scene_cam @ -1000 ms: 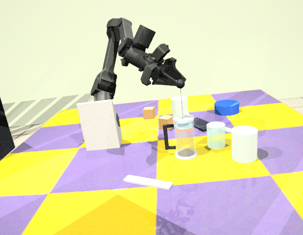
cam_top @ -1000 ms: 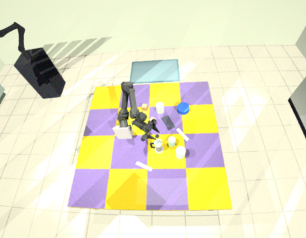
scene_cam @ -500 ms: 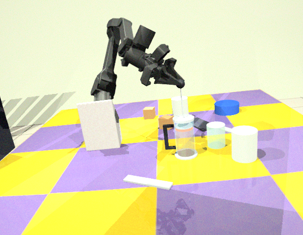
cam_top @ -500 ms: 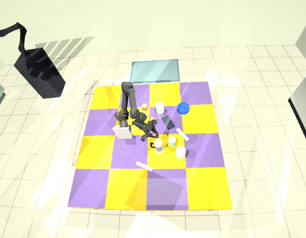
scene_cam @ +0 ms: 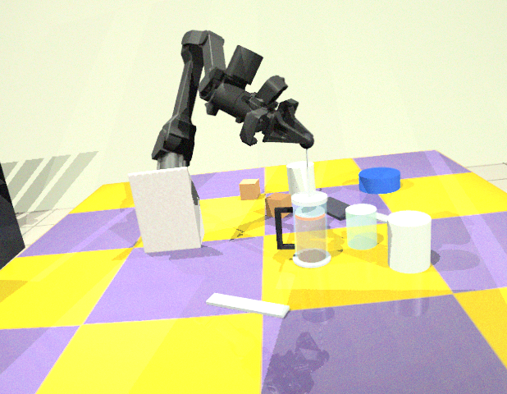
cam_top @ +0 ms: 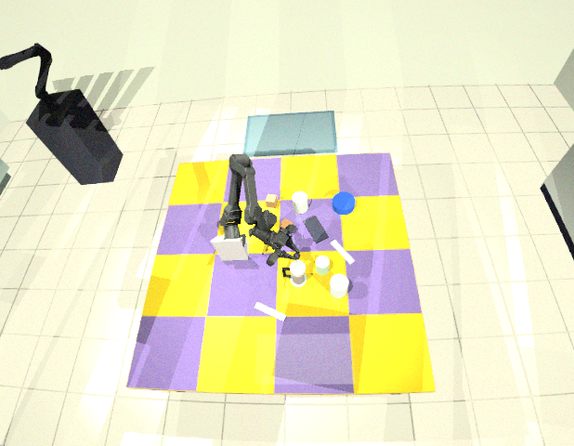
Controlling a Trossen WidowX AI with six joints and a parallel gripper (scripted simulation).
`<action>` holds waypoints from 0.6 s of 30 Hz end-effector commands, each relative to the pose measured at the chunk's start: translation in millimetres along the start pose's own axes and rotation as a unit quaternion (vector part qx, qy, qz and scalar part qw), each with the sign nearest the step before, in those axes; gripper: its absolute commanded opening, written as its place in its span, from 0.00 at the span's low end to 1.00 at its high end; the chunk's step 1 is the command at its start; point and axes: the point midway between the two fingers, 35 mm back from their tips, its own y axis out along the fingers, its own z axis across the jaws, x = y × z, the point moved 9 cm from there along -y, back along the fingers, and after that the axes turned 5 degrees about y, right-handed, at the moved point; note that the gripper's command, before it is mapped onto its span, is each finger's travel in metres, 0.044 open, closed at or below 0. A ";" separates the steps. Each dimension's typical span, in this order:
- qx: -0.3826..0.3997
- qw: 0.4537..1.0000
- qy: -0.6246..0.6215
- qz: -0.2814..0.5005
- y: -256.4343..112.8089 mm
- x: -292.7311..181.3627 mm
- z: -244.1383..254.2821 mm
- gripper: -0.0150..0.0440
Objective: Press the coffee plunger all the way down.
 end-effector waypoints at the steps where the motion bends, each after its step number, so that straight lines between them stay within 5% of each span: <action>1: -0.005 1.000 0.009 0.019 7.8 -15.7 -3.3 0.45; 18: -0.005 1.000 0.009 0.020 25.7 -37.8 -5.1 0.45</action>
